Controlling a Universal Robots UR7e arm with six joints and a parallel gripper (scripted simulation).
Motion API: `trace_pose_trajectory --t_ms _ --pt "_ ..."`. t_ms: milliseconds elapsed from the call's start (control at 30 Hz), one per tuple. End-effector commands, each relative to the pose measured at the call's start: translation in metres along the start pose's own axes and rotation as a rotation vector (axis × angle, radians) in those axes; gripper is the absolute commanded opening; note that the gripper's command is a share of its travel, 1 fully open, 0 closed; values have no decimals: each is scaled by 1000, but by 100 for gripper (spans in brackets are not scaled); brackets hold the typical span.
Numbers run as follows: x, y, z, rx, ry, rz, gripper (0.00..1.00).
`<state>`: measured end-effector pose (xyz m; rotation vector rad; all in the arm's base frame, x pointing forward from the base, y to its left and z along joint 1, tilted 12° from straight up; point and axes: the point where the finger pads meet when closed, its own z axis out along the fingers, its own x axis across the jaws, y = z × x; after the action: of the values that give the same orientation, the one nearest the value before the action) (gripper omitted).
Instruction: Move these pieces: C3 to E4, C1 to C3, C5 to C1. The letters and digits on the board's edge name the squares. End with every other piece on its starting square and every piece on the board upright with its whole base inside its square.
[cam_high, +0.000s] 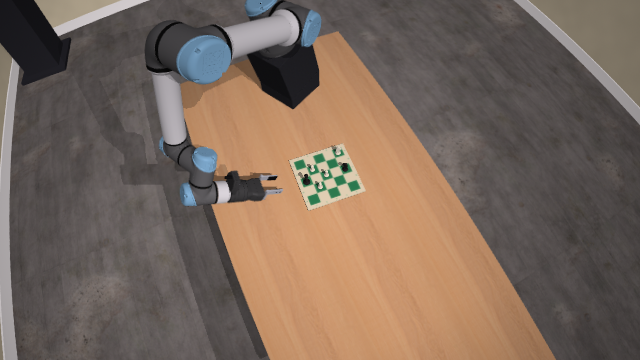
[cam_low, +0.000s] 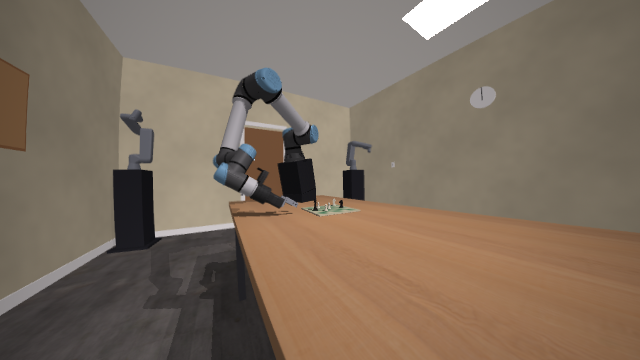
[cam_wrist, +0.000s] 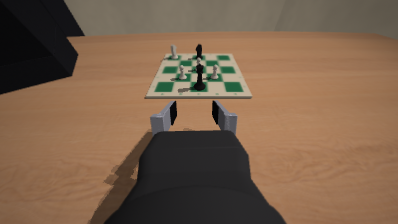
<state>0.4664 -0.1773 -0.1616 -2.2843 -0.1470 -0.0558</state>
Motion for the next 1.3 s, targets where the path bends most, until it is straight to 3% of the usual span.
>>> trace_pose_trajectory --t_ms 0,900,1267 --pt "0 0 -1 -1 0 -1 100" --pt "0 -4 -3 -1 0 -1 100" --pt "-1 -55 -33 -1 0 -1 100"
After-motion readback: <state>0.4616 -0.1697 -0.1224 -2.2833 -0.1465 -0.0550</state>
